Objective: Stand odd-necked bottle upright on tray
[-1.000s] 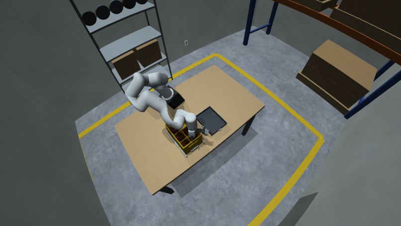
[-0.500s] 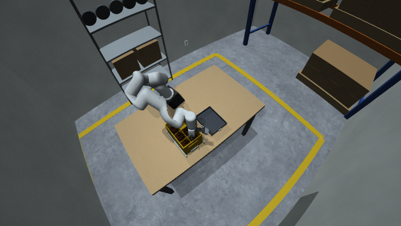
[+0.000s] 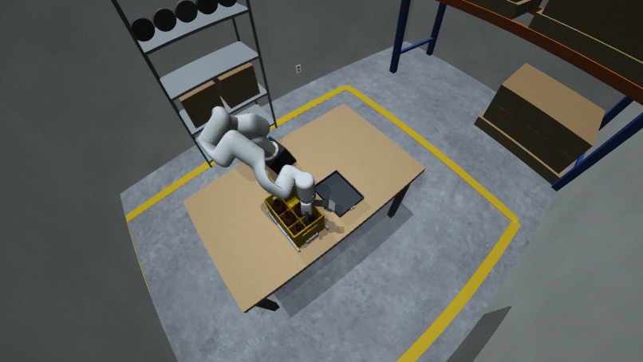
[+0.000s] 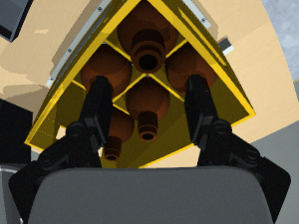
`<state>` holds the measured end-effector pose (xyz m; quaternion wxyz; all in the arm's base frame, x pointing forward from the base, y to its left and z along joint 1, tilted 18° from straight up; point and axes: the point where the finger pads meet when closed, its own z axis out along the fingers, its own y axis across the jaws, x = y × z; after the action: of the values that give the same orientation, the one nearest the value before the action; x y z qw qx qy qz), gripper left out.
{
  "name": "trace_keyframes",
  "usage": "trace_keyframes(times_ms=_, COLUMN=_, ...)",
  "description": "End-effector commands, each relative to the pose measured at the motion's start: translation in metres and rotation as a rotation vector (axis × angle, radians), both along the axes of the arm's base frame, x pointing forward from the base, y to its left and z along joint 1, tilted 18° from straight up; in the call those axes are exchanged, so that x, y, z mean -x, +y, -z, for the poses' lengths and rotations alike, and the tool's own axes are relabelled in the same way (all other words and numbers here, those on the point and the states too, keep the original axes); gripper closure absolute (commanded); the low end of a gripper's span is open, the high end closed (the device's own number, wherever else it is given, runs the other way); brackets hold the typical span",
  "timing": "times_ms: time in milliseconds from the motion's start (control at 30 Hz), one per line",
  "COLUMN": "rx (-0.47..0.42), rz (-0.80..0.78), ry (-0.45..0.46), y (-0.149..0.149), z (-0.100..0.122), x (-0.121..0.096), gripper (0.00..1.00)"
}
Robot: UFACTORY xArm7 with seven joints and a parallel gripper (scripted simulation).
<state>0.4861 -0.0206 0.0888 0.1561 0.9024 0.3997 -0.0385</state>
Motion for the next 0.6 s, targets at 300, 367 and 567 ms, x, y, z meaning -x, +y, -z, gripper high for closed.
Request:
trace_keyframes(times_ms=300, rx=-0.001, rz=-0.001, ry=-0.004, y=0.008, z=-0.025, x=0.000, gripper=0.35)
trace_keyframes(times_ms=367, rx=-0.001, rz=-0.001, ry=-0.004, y=0.008, z=-0.026, x=0.000, gripper=0.35)
trace_keyframes(times_ms=567, rx=-0.001, rz=-0.001, ry=-0.004, y=0.009, z=-0.026, x=0.000, gripper=1.00)
